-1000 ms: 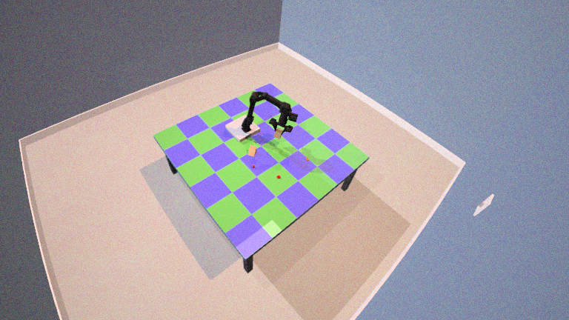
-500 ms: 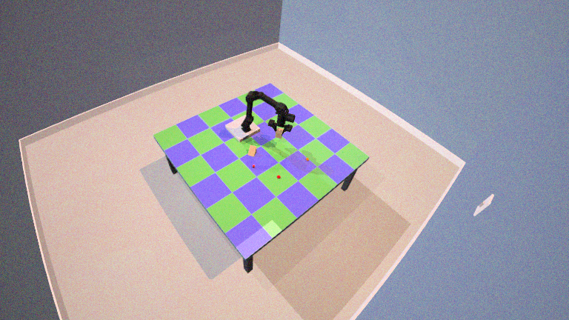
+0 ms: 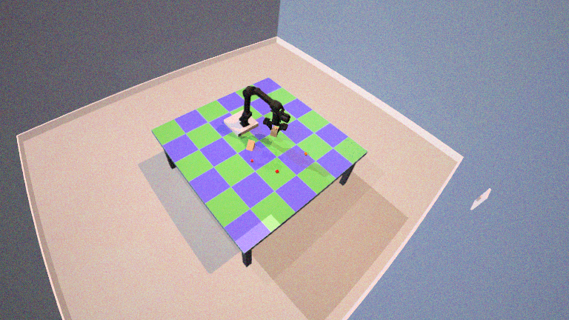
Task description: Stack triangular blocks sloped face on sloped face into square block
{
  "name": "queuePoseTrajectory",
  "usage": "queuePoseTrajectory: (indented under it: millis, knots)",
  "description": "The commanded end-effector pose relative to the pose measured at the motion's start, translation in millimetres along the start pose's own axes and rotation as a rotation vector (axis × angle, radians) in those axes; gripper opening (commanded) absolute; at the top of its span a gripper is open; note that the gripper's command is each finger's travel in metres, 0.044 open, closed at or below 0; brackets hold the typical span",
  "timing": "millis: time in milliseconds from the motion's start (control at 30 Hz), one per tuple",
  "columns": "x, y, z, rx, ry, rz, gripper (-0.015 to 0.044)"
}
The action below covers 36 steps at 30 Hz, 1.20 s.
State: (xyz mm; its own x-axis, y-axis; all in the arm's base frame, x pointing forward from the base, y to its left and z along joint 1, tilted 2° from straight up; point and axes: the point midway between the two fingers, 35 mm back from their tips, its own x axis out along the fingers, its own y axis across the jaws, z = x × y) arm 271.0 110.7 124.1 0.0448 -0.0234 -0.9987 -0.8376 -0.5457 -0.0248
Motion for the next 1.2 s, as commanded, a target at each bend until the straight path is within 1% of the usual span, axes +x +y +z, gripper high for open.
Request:
queuePoseTrajectory:
  millis: [0, 600, 1167]
  knots:
    - [-5, 2, -21, 0.001, 0.005, -0.004, 0.0]
    - [-20, 35, -102, -0.004, 0.008, 0.005, 0.0]
    - [-34, 88, -163, -0.032, 0.004, 0.012, 0.0]
